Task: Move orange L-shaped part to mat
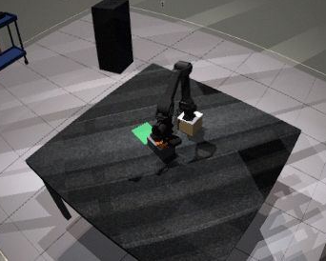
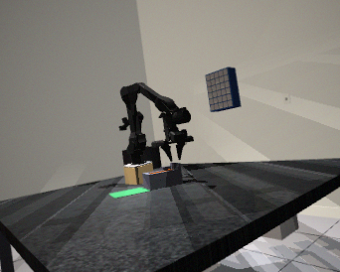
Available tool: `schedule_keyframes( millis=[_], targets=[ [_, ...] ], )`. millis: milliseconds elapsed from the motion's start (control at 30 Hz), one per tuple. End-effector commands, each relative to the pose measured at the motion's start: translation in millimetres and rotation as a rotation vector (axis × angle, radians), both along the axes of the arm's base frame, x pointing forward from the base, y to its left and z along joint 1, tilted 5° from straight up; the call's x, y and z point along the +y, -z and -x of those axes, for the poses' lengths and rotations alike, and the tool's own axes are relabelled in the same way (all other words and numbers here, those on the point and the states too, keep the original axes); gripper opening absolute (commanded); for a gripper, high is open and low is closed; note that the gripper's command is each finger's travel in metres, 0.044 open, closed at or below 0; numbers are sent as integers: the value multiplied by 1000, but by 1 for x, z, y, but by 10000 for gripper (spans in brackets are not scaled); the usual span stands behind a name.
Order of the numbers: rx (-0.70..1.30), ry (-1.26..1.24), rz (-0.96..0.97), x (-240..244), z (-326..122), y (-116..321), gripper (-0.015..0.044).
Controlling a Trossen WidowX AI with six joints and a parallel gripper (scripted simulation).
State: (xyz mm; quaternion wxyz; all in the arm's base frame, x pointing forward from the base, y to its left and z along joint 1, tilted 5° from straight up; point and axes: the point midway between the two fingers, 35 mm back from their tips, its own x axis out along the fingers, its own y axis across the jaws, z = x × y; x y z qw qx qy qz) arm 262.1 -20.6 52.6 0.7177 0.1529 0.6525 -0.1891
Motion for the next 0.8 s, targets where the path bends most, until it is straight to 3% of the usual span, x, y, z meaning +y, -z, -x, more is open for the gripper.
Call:
schedule_keyframes(
  millis=[0,767],
  targets=[
    [23,-2,5,-3,6,28,180],
    [24,-2,5,-5,4,56,180]
  ],
)
